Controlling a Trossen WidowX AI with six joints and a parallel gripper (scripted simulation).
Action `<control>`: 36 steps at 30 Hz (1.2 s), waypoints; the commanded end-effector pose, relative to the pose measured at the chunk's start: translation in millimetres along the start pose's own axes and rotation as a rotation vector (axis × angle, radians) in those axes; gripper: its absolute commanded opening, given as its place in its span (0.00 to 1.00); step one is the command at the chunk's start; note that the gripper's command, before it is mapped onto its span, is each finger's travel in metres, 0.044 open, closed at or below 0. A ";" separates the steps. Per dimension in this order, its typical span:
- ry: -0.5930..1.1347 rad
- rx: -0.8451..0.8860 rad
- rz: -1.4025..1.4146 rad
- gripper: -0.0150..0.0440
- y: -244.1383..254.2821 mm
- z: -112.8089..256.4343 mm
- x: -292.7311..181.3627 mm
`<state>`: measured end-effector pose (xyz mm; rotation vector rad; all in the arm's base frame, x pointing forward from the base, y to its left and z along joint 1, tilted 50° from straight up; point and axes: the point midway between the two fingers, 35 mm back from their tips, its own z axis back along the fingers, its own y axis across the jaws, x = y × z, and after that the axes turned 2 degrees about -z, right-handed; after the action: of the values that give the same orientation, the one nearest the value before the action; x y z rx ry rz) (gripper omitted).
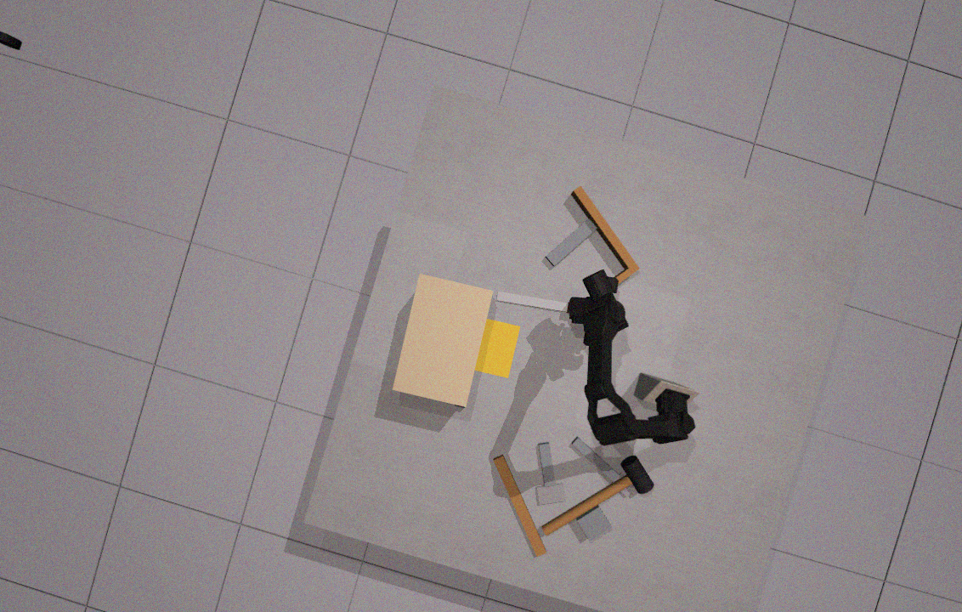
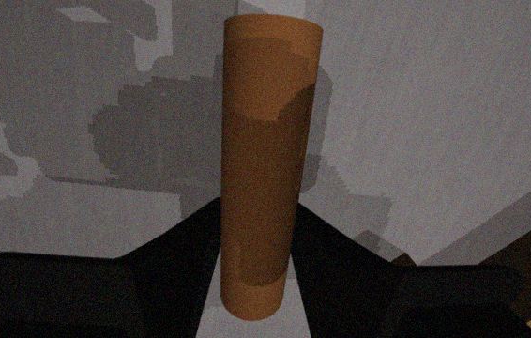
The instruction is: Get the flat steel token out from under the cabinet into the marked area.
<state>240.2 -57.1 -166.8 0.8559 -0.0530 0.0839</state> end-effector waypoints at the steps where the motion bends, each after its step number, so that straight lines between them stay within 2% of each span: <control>1: -0.005 -0.005 0.044 0.25 -1.2 1.8 2.6; 15: -0.005 -0.005 0.145 0.25 -0.4 1.7 2.6; 23: 0.000 0.001 0.116 0.59 0.3 -0.2 0.3; 27: 0.000 0.000 0.122 0.59 0.3 -0.2 0.3; 30: -0.005 -0.005 0.122 0.71 0.3 -0.3 0.2; 36: -0.005 -0.005 0.126 0.71 -0.4 -0.3 0.4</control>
<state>240.6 -56.8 -167.6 0.8487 -0.1088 0.2008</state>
